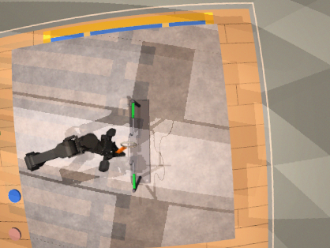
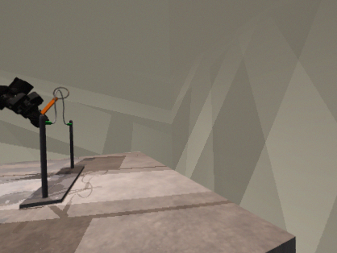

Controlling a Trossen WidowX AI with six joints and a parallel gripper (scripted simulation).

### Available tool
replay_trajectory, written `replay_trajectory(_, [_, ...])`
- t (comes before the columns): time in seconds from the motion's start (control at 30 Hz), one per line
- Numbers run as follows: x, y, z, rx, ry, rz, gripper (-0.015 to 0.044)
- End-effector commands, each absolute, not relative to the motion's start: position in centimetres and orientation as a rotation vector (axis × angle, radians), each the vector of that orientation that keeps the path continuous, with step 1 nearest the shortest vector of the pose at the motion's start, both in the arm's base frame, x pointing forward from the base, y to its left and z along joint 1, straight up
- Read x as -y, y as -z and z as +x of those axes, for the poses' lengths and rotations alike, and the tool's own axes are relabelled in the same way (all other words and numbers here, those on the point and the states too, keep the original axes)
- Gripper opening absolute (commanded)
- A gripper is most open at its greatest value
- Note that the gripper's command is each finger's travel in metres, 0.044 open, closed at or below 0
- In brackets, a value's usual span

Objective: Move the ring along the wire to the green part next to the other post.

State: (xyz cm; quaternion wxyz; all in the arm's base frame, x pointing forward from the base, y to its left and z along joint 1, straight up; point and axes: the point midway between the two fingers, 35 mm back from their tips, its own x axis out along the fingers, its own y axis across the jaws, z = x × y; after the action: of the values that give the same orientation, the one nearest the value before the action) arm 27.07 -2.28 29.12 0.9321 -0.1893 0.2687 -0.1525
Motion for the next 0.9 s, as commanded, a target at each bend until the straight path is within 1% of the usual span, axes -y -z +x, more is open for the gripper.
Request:
replay_trajectory(0.0, [2.6,-29.3,27.0,-0.543,0.331,-0.445,-0.0150])
replay_trajectory(0.87, [4.4,-30.6,26.9,-0.505,0.435,-0.827,-0.0150])
